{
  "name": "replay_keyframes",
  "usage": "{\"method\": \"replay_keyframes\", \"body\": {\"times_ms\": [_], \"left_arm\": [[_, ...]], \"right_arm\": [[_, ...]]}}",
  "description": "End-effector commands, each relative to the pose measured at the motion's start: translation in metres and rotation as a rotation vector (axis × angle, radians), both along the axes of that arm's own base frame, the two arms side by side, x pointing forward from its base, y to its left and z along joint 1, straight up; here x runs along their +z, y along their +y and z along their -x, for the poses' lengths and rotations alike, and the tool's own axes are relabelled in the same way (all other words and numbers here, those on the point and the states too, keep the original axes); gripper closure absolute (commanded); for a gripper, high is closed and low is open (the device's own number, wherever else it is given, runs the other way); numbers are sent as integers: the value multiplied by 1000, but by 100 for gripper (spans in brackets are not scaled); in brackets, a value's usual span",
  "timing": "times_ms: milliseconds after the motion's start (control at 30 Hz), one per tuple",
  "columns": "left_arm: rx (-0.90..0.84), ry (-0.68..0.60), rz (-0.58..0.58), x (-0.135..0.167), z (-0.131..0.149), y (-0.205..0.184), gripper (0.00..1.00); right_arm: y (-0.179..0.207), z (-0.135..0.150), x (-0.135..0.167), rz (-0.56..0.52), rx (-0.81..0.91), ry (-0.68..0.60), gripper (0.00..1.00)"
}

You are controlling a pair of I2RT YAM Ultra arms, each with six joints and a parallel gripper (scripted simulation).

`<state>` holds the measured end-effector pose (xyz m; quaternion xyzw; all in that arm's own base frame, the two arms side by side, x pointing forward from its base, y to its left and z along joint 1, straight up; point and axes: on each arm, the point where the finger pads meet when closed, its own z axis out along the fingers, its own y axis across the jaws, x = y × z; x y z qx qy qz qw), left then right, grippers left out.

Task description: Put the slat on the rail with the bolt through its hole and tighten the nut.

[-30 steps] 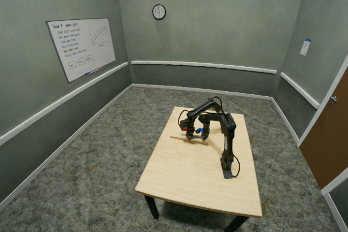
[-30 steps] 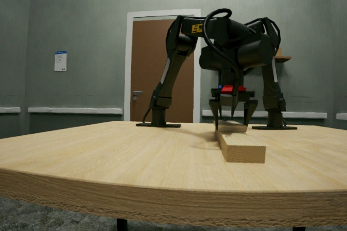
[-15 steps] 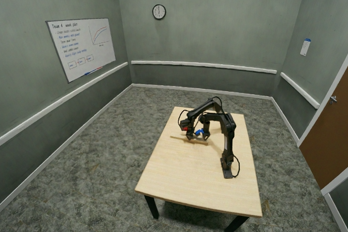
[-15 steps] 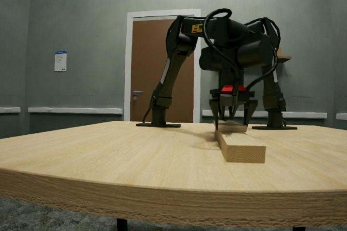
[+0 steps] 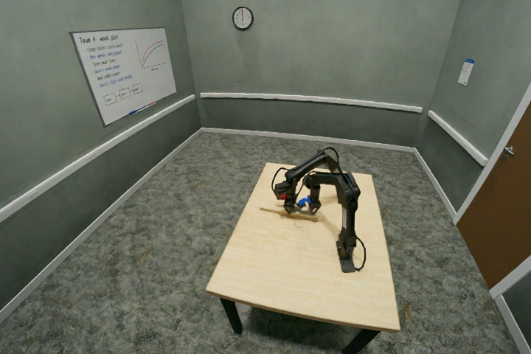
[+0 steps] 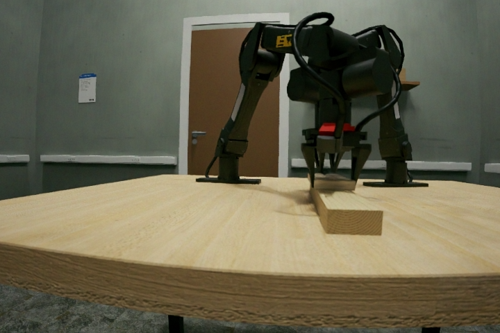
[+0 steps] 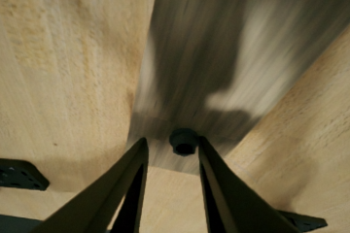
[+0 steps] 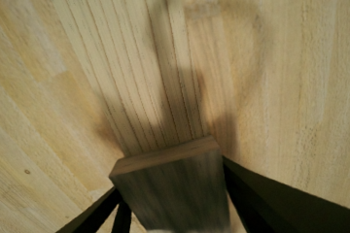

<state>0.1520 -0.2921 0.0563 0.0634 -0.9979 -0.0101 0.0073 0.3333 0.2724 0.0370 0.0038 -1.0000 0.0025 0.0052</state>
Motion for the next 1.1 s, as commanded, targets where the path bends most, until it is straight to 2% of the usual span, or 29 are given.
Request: {"method": "replay_keyframes", "body": {"times_ms": [0,200,633,1067], "left_arm": [[0,-28,24,13,-4,-9,66],[0,-5,10,3,-1,-2,72],[0,-5,10,3,-1,-2,87],[0,-5,10,3,-1,-2,88]], "right_arm": [[1,-2,6,-11,0,-14,28],[1,-2,6,-11,0,-14,28],[1,-2,6,-11,0,-14,28],[1,-2,6,-11,0,-14,28]]}}
